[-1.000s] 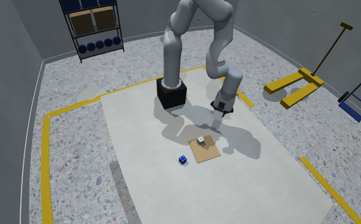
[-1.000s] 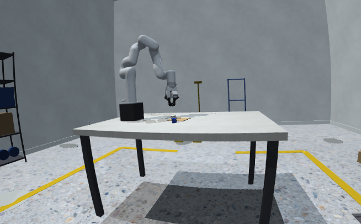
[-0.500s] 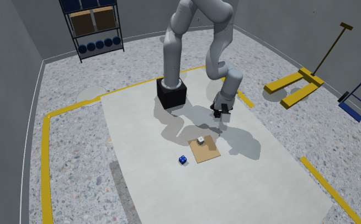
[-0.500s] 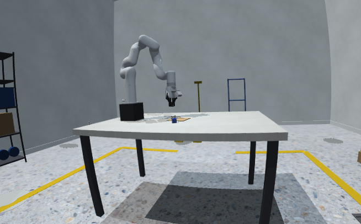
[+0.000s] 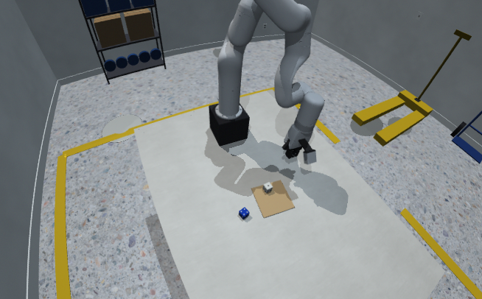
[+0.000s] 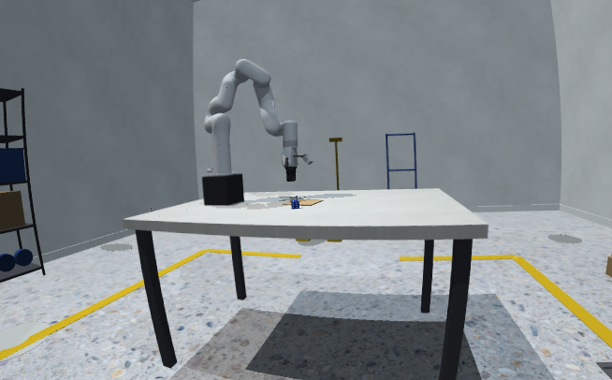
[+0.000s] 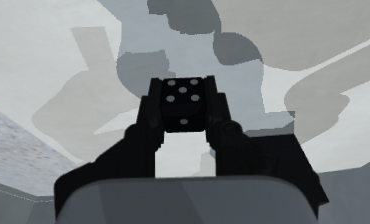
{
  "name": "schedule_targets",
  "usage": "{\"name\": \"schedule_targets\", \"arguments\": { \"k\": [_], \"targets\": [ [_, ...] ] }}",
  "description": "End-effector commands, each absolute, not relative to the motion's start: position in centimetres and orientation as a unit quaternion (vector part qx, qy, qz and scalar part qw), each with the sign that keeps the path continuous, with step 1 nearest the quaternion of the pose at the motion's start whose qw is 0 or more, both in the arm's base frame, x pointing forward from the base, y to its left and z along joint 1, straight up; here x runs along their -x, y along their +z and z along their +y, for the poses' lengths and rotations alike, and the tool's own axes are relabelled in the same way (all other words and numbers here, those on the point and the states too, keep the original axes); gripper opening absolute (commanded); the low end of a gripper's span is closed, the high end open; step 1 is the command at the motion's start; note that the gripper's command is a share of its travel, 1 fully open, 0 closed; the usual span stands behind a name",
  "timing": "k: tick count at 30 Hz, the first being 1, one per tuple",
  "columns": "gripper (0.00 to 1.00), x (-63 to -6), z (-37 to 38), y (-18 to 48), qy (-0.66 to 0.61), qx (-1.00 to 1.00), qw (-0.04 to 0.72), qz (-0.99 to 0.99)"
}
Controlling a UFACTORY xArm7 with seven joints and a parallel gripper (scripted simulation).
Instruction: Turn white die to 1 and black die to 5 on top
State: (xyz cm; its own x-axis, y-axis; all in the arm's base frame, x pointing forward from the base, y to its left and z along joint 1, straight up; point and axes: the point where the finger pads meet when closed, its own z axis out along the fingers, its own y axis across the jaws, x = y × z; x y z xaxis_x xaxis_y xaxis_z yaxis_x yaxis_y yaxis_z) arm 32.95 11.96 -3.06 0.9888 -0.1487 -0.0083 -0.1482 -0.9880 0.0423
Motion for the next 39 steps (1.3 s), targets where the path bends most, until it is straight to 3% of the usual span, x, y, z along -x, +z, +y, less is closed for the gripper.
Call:
{"name": "schedule_targets", "arguments": {
  "k": [1,39],
  "targets": [
    [0.27,-33.06,12.05,-3.06,-0.007,-1.000,0.010,-0.015],
    [0.27,-33.20,12.81,-3.35,-0.005,-0.878,0.003,0.478]
  ]
}}
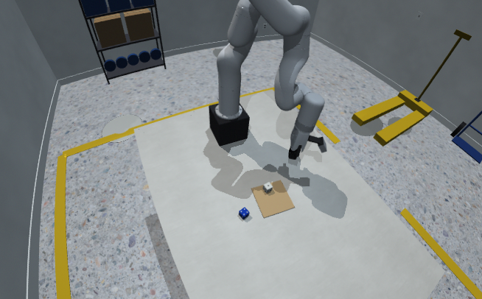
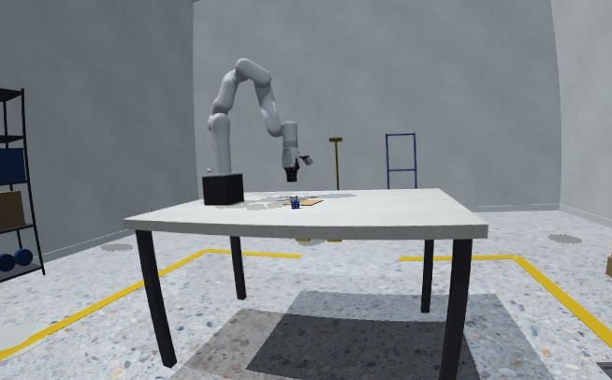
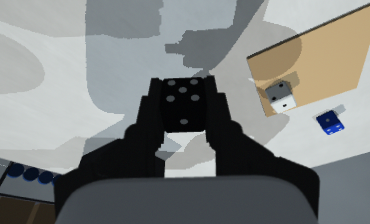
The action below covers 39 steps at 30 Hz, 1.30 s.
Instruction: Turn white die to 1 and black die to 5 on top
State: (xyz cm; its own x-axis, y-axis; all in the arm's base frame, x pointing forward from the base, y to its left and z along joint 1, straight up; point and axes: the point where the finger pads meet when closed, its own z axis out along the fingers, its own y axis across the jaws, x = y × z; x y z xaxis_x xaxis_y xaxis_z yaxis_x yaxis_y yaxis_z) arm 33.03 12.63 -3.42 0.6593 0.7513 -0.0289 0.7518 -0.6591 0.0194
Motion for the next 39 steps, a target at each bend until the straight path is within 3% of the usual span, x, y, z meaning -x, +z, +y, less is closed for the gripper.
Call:
{"name": "schedule_targets", "arguments": {
  "k": [1,18,39],
  "targets": [
    [0.27,-33.21,12.84,-3.35,-0.004,-0.872,0.003,0.490],
    [0.27,-33.35,13.24,-3.30,0.001,-0.772,0.001,0.636],
    [0.27,-33.35,13.21,-3.23,0.051,-0.764,-0.041,0.642]
  ]
}}
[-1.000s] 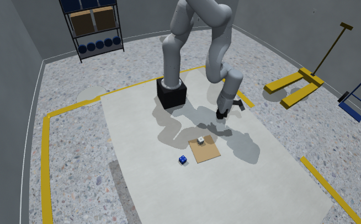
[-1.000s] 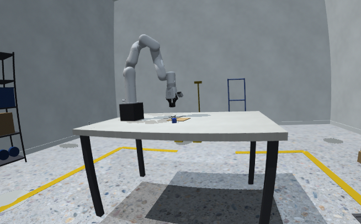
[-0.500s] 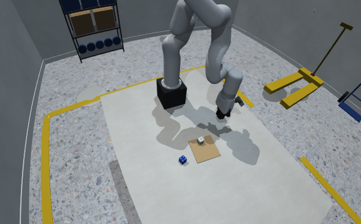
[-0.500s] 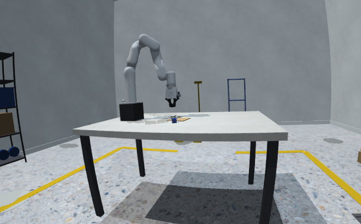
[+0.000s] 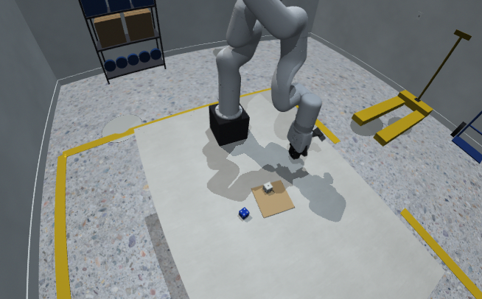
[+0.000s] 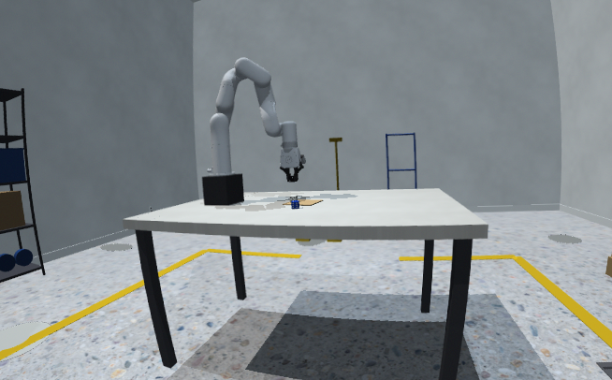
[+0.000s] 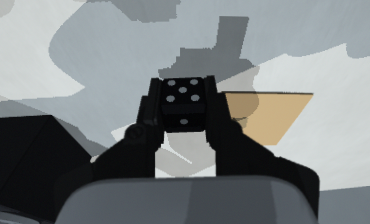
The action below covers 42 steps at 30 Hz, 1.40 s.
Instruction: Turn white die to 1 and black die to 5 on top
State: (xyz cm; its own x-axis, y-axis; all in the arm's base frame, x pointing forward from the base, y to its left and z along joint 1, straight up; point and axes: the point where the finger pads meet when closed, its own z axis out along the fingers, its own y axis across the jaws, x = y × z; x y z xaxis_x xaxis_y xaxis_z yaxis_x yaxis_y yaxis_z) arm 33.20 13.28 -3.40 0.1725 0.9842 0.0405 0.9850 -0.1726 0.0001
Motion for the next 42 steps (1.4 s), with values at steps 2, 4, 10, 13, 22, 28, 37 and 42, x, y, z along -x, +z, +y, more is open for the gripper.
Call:
{"name": "schedule_targets", "arguments": {
  "k": [2,4,10,13,22,28,37,42],
  "targets": [
    [0.27,-33.36,13.12,-3.28,-0.065,0.762,0.056,-0.641],
    [0.27,-33.37,13.08,-3.29,-0.082,0.761,0.071,-0.640],
    [0.27,-33.32,12.99,-3.28,-0.111,0.757,0.094,-0.637],
    [0.27,-33.26,12.91,-3.34,-0.120,0.755,0.105,-0.636],
    [0.27,-33.31,12.94,-3.35,-0.157,0.749,0.132,-0.630],
    [0.27,-33.20,12.88,-3.43,-0.179,0.744,0.154,-0.626],
    [0.27,-33.22,12.85,-3.48,-0.225,0.731,0.191,-0.615],
    [0.27,-33.22,12.81,-3.51,-0.244,0.725,0.205,-0.610]
  ]
}}
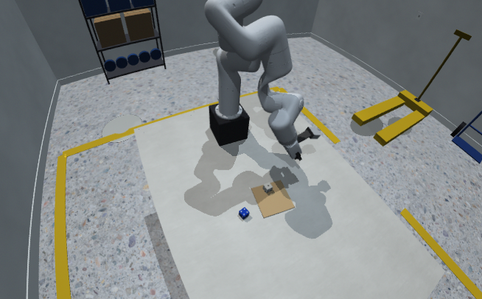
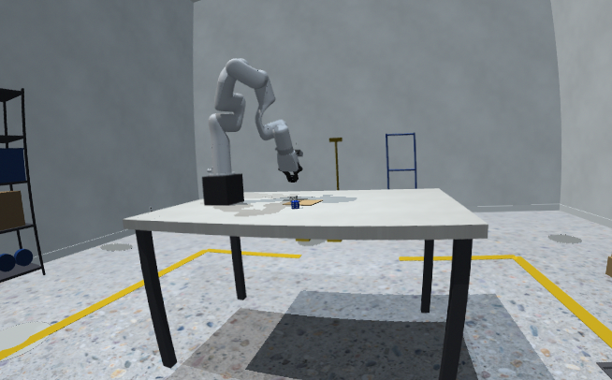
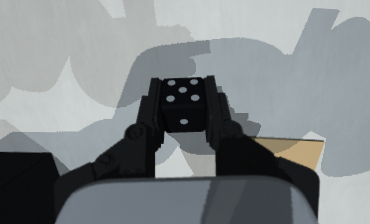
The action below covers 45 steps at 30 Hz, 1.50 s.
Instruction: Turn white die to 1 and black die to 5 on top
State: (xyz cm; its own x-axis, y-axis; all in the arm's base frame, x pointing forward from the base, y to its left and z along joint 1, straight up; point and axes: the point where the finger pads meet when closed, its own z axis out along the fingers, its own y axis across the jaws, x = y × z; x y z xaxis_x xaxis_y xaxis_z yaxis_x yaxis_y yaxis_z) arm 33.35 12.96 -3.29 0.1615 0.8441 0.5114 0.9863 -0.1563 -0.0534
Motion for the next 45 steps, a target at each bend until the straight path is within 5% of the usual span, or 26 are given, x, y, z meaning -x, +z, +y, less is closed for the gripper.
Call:
{"name": "schedule_targets", "arguments": {
  "k": [1,20,45],
  "targets": [
    [0.27,-33.2,12.8,-3.5,-0.254,0.722,0.212,-0.608],
    [0.27,-33.2,12.5,-3.4,-0.389,0.661,0.322,-0.555],
    [0.27,-33.2,12.5,-6.8,-0.395,0.656,0.330,-0.552]
  ]
}}
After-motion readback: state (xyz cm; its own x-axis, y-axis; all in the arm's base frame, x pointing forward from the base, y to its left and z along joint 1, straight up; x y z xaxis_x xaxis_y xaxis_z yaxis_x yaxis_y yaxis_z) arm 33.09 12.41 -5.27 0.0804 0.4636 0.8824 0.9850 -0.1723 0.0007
